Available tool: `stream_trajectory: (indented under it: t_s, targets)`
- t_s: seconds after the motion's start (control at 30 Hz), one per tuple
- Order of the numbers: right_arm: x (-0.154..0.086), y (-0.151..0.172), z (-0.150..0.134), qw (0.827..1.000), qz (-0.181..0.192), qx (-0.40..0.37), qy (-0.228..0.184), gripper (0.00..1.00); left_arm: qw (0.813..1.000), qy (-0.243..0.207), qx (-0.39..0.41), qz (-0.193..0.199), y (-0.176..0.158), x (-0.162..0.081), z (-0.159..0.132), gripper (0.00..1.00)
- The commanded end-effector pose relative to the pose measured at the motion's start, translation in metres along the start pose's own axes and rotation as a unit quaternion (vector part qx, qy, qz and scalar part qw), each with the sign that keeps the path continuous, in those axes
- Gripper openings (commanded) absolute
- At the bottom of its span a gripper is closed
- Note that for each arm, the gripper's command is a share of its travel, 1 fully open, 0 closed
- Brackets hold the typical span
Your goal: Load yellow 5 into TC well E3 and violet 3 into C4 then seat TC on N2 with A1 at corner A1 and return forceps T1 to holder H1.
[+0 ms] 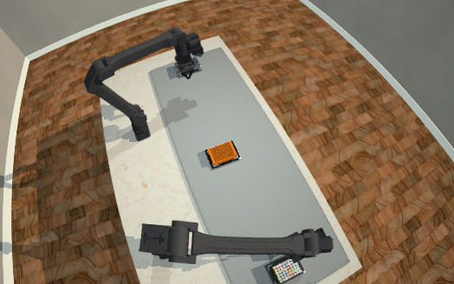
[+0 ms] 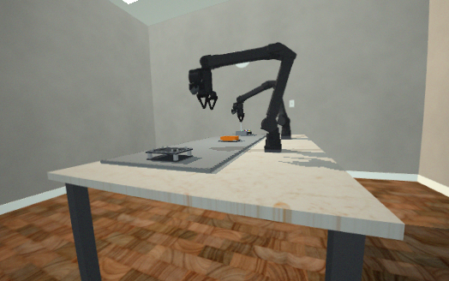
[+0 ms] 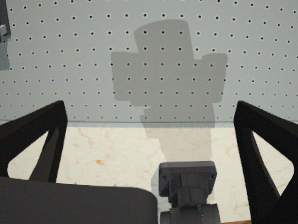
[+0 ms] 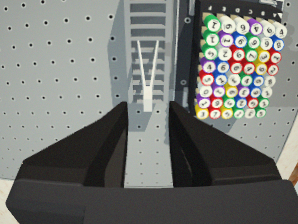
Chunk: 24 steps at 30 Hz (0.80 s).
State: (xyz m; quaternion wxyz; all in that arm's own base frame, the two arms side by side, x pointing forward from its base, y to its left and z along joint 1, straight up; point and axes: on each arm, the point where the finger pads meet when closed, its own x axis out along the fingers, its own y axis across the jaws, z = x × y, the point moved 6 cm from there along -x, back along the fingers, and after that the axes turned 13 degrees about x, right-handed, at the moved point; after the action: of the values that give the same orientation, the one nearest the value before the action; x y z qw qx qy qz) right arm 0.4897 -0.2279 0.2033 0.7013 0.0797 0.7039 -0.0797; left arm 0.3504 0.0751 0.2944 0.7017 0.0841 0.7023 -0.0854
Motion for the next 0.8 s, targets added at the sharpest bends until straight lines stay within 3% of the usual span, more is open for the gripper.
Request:
stream_trajectory:
  t_s: [0.0, 0.07, 0.2, 0.53, 0.6, 0.63, 0.77]
  targets:
    - [0.011, 0.006, 0.006, 1.0, 0.001, -0.002, -0.002, 0.24, 1.0, -0.016, 0.0, 0.009, 0.003, -0.014, 0.006, 1.0]
    - [0.001, 0.006, 0.007, 1.0, -0.001, -0.003, -0.013, 0.24, 1.0, -0.016, 0.0, 0.009, 0.003, -0.014, 0.006, 1.0]
    - [0.019, 0.006, 0.006, 1.0, 0.001, -0.002, -0.002, 0.24, 1.0, -0.016, 0.0, 0.009, 0.003, -0.014, 0.006, 1.0]
    - [0.036, 0.006, 0.006, 1.0, 0.001, -0.002, -0.001, 0.24, 1.0, -0.016, 0.0, 0.009, 0.003, -0.014, 0.006, 1.0]
    - [0.036, 0.006, 0.006, 1.0, 0.001, -0.002, -0.001, 0.24, 1.0, -0.016, 0.0, 0.009, 0.003, -0.014, 0.006, 1.0]
    - [0.024, 0.006, 0.008, 1.0, -0.002, -0.002, -0.016, 0.24, 1.0, -0.016, 0.0, 0.009, 0.003, -0.014, 0.006, 1.0]
    - [0.044, 0.006, 0.006, 1.0, 0.001, -0.002, -0.001, 0.24, 1.0, -0.016, 0.0, 0.009, 0.003, -0.014, 0.006, 1.0]
